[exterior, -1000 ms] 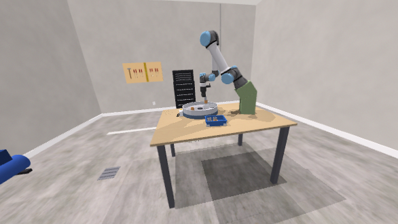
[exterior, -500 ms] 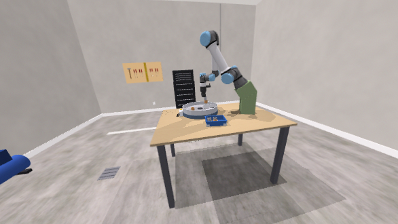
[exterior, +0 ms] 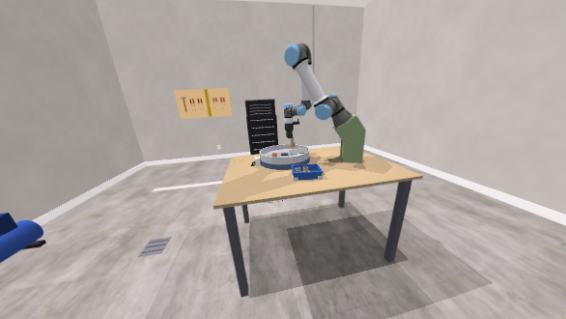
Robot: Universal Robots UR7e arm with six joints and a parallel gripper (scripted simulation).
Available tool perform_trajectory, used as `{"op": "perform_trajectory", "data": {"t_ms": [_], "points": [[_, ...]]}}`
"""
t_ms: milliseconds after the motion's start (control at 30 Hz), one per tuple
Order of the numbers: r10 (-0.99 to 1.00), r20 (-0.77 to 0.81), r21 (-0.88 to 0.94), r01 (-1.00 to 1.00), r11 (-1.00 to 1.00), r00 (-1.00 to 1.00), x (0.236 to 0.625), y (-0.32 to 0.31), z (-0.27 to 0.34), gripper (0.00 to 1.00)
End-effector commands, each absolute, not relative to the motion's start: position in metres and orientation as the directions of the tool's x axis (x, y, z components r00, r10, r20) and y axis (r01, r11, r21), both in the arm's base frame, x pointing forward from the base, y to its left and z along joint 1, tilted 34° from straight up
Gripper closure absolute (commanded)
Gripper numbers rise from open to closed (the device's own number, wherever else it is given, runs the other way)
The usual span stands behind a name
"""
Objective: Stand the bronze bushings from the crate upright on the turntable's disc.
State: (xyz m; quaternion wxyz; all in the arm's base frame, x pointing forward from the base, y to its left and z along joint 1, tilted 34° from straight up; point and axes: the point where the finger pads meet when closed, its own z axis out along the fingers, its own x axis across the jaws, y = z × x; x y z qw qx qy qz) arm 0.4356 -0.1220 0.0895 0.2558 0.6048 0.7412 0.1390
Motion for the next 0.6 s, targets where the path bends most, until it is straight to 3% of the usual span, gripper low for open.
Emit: {"op": "perform_trajectory", "data": {"t_ms": [0, 567], "points": [[0.967, -0.213, 0.517, 0.824, 0.232, -0.139, 0.438, -0.122, 0.089, 1.0], [0.967, -0.214, 0.517, 0.824, 0.232, -0.138, 0.45, -0.124, 0.073, 1.0]]}}
